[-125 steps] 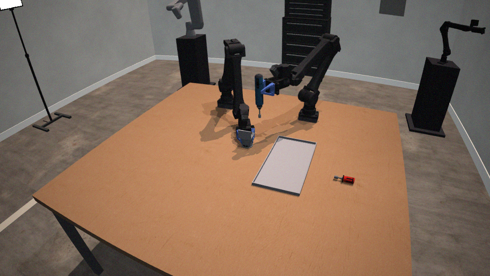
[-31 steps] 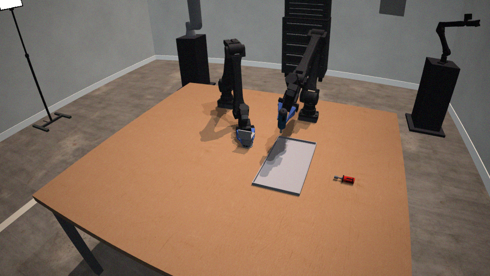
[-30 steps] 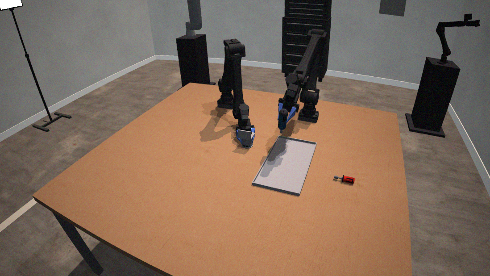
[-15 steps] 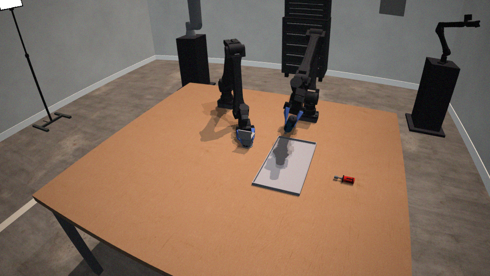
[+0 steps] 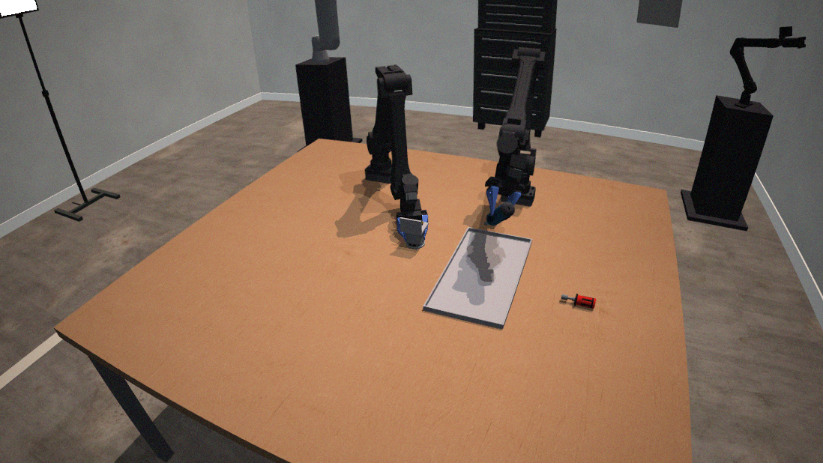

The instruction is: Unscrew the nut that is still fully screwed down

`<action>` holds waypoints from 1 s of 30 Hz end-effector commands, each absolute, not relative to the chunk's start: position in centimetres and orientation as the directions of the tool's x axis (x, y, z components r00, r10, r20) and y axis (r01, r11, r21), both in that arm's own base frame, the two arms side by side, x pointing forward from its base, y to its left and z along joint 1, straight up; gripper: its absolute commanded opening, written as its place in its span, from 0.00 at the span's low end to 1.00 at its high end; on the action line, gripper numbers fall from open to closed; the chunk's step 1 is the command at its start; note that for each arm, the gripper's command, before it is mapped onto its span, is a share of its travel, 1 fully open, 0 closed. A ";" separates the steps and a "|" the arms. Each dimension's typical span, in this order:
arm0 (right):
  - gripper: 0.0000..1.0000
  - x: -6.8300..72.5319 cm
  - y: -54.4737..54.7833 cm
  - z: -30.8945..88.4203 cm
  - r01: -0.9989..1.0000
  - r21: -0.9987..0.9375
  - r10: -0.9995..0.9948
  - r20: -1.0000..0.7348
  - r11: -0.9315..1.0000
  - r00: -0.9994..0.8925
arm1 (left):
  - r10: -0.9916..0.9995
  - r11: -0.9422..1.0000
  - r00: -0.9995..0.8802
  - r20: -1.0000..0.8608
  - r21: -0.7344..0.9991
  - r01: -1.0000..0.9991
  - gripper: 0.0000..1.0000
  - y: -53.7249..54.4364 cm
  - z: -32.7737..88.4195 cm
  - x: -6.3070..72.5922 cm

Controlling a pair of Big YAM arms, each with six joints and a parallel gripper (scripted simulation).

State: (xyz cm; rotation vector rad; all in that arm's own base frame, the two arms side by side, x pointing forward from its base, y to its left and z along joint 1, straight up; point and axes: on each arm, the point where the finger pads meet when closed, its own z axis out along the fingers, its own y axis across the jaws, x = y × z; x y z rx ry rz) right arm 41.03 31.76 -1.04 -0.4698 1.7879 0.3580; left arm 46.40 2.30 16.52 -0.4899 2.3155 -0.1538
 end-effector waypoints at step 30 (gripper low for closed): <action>0.59 40.7 31.5 -2.7 -0.492 -0.017 -0.161 -0.954 0.870 -0.251 | -0.647 0.749 -0.564 -0.513 -0.290 -0.596 0.42 12.0 19.0 48.4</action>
